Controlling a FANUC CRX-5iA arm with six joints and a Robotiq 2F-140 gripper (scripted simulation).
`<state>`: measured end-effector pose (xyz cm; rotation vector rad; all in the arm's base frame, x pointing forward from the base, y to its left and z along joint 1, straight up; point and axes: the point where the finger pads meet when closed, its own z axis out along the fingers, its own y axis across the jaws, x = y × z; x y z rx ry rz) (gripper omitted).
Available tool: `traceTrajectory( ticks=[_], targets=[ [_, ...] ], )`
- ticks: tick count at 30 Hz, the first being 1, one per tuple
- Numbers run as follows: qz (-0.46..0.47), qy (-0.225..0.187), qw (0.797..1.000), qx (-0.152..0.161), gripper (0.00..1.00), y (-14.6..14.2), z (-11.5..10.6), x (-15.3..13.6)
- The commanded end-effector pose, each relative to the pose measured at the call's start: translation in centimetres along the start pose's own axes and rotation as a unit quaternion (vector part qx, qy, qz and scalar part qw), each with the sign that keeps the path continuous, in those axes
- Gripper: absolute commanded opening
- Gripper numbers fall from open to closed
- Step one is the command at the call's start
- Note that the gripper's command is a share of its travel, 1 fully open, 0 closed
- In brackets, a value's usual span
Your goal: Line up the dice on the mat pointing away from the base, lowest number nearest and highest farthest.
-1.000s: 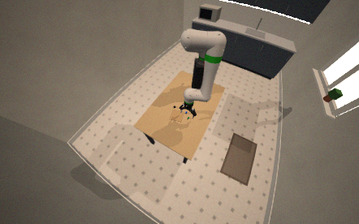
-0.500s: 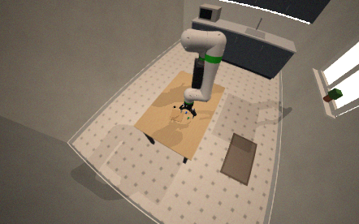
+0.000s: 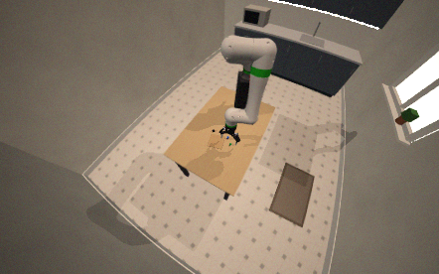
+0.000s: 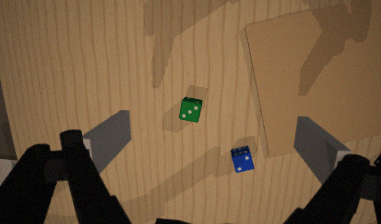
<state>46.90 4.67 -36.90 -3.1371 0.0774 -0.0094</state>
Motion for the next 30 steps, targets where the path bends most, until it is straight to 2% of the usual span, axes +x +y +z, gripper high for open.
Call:
traceTrajectory(
  ticks=[1, 9, 22, 30],
  targets=[
    [0.0, 0.0, 1.0, 0.0, 1.0, 0.0, 0.0, 0.0],
    [0.0, 0.0, 1.0, 0.0, 1.0, 0.0, -1.0, 0.0],
    [0.0, 0.0, 1.0, 0.0, 1.0, 0.0, -8.9, 0.0],
    [0.0, 0.0, 1.0, 0.0, 1.0, 0.0, -9.5, 0.0]
  ],
)
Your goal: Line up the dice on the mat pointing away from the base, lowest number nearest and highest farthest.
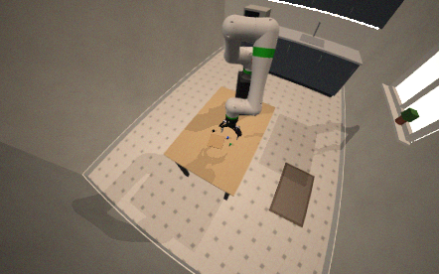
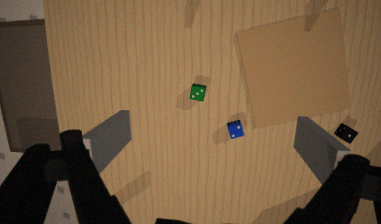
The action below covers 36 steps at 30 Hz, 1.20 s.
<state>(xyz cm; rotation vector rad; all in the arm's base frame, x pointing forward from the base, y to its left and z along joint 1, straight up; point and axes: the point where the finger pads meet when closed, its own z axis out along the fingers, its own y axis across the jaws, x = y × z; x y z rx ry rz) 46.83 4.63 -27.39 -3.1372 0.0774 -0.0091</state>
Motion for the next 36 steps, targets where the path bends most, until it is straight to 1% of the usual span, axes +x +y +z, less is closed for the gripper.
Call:
traceTrajectory(
  ticks=[1, 6, 7, 8, 9, 10, 12, 13, 14, 15, 17, 18, 19, 20, 21, 22, 24, 36],
  targets=[
    [0.0, 0.0, 1.0, 0.0, 1.0, 0.0, 0.0, 0.0],
    [0.001, 0.0, 1.0, 0.0, 1.0, 0.1, 0.0, 0.0],
    [0.008, 0.0, 1.0, 0.0, 1.0, 0.8, 0.0, 0.0],
    [0.024, 0.0, 1.0, 0.0, 1.0, 2.2, 0.1, -0.1],
    [0.049, 0.0, 0.999, 0.0, 1.0, 4.4, 0.2, -0.3],
    [0.08, 0.0, 0.997, 0.0, 1.0, 7.2, 0.3, -0.7],
    [0.08, 0.0, 0.997, 0.0, 1.0, 7.2, 0.3, -0.7],
    [0.116, 0.0, 0.993, 0.0, 1.0, 10.3, 0.5, -1.4],
    [0.116, 0.0, 0.993, 0.0, 1.0, 10.3, 0.5, -1.4],
    [0.151, 0.0, 0.989, 0.0, 1.0, 13.3, 0.6, -2.3],
    [0.151, 0.0, 0.989, 0.0, 1.0, 13.3, 0.6, -2.3],
    [0.182, 0.0, 0.983, 0.0, 1.0, 15.9, 0.7, -3.3],
    [0.182, 0.0, 0.983, 0.0, 1.0, 15.9, 0.7, -3.3],
    [0.207, 0.0, 0.978, 0.0, 1.0, 17.9, 0.8, -4.1],
    [0.207, 0.0, 0.978, 0.0, 1.0, 17.9, 0.8, -4.1],
    [0.222, 0.0, 0.975, 0.0, 1.0, 19.1, 0.9, -4.7],
    [0.23, 0.0, 0.973, 0.0, 1.0, 19.8, 0.9, -5.0],
    [0.23, 0.0, 0.973, 0.0, 1.0, 19.8, 0.9, -5.0]
  ],
)
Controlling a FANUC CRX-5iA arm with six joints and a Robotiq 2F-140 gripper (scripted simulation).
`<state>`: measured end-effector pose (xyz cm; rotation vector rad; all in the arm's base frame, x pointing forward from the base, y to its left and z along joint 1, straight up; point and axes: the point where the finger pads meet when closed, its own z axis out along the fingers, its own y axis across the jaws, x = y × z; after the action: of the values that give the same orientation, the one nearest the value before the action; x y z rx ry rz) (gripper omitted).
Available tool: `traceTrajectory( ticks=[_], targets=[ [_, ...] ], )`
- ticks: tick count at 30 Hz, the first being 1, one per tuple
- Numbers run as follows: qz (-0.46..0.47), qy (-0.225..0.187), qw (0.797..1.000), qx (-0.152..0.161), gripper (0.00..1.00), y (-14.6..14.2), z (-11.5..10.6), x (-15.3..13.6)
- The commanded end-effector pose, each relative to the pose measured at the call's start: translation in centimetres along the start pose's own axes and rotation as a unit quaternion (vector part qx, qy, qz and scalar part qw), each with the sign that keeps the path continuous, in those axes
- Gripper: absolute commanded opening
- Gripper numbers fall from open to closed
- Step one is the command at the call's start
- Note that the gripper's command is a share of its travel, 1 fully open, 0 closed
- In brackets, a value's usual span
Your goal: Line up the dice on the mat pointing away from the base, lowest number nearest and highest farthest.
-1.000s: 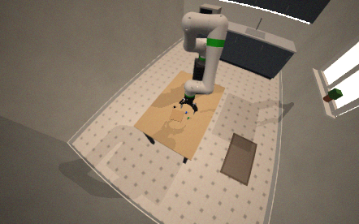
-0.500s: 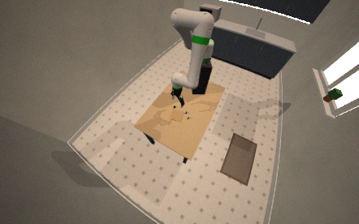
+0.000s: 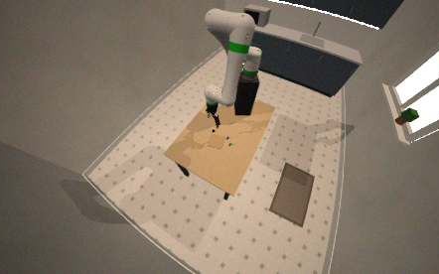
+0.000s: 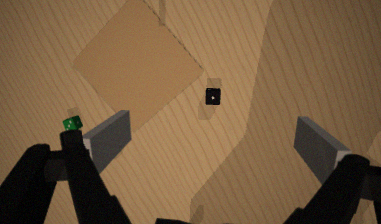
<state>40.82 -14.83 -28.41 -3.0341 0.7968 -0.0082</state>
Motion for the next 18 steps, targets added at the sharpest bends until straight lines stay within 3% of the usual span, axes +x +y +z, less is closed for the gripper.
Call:
traceTrajectory(
  ticks=[1, 5, 8, 14, 15, 18],
  targets=[
    [0.0, 0.0, 1.0, 0.0, 1.0, 0.0, 0.0, 0.0],
    [0.0, 0.0, 1.0, 0.0, 1.0, 0.0, 0.3, 0.0],
    [0.0, 0.0, 1.0, 0.0, 1.0, 0.0, 2.2, 0.0],
    [0.0, 0.0, 1.0, 0.0, 1.0, 0.1, 3.7, -0.1],
    [0.0, 0.0, 1.0, 0.0, 0.21, 0.1, 3.7, -0.1],
    [0.0, 0.0, 1.0, 0.0, 0.21, 0.1, 3.7, -0.1]
  ],
)
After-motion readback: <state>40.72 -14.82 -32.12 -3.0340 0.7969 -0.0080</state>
